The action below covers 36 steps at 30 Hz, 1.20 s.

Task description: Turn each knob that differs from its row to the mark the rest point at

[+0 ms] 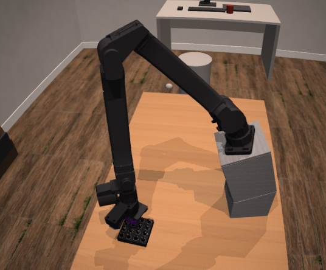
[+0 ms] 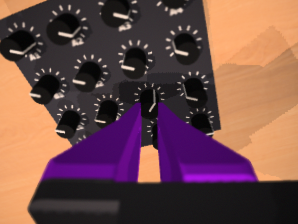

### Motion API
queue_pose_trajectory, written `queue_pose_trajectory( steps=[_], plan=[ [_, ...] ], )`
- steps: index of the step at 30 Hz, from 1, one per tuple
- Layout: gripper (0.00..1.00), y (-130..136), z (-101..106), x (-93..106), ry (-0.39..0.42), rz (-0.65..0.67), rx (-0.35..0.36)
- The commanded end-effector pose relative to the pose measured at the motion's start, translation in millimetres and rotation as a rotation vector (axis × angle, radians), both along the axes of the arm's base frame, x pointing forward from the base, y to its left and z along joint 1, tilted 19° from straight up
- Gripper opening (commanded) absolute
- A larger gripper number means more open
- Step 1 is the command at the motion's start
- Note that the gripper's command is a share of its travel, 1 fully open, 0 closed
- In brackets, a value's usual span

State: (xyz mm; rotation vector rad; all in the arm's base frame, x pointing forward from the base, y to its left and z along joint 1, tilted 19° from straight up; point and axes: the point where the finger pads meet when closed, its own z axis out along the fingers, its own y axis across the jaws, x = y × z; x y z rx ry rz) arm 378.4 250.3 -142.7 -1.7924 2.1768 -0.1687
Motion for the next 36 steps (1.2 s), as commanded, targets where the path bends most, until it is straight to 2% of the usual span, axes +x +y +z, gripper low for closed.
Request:
queue_pose_trajectory(
  steps=[1, 13, 36],
  plan=[
    [0.08, 2.3, -4.9, -1.5, -0.003, 0.103, -0.025],
    [0.08, 1.7, -5.3, -2.3, -0.019, 0.256, -0.076],
    [0.08, 1.5, -5.5, -2.7, -0.025, 0.321, -0.098]
  ],
)
